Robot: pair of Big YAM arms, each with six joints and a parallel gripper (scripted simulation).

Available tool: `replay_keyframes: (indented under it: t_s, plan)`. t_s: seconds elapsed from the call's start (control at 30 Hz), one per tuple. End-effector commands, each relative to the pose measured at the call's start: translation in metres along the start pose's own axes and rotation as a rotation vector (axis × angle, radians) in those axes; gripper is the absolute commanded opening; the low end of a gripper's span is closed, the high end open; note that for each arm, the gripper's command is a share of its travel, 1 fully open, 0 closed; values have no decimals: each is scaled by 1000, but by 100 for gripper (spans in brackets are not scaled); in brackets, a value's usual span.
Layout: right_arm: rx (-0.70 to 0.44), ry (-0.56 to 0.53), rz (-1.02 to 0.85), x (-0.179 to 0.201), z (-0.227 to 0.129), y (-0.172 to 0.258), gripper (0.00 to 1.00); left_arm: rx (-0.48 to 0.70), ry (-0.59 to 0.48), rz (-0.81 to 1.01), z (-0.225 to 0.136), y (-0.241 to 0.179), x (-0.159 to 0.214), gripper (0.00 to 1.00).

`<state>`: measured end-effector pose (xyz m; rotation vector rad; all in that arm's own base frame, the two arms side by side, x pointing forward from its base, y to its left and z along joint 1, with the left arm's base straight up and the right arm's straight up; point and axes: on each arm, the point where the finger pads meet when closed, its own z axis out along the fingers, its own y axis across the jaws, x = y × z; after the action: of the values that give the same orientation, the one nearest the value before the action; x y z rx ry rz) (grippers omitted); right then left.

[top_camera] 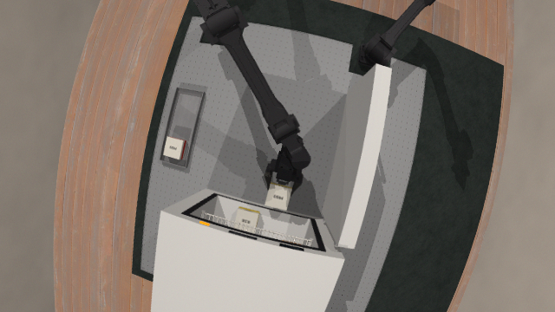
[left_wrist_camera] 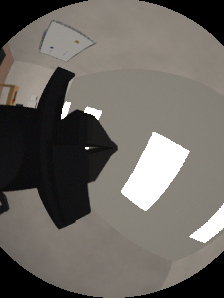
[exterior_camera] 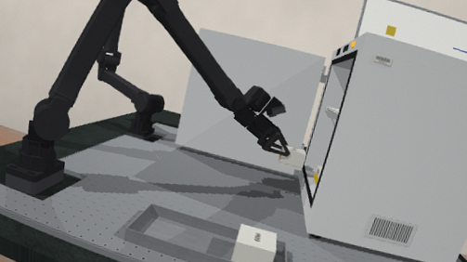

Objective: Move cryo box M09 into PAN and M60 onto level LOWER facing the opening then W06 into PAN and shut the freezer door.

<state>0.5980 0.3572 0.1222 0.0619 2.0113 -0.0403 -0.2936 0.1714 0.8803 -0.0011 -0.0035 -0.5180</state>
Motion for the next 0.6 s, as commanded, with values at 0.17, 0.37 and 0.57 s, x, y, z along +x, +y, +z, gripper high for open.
replay_keyframes:
  t_s: [0.17,0.37,0.57]
  plan:
    - [-2,-33,19,-32,20,8,77,0,33,-11,4,0,17,0]
    - [-1,-33,19,-37,29,8,77,0,33,-11,4,0,17,0]
    - [-1,-34,19,-41,38,7,77,0,33,-11,4,0,17,0]
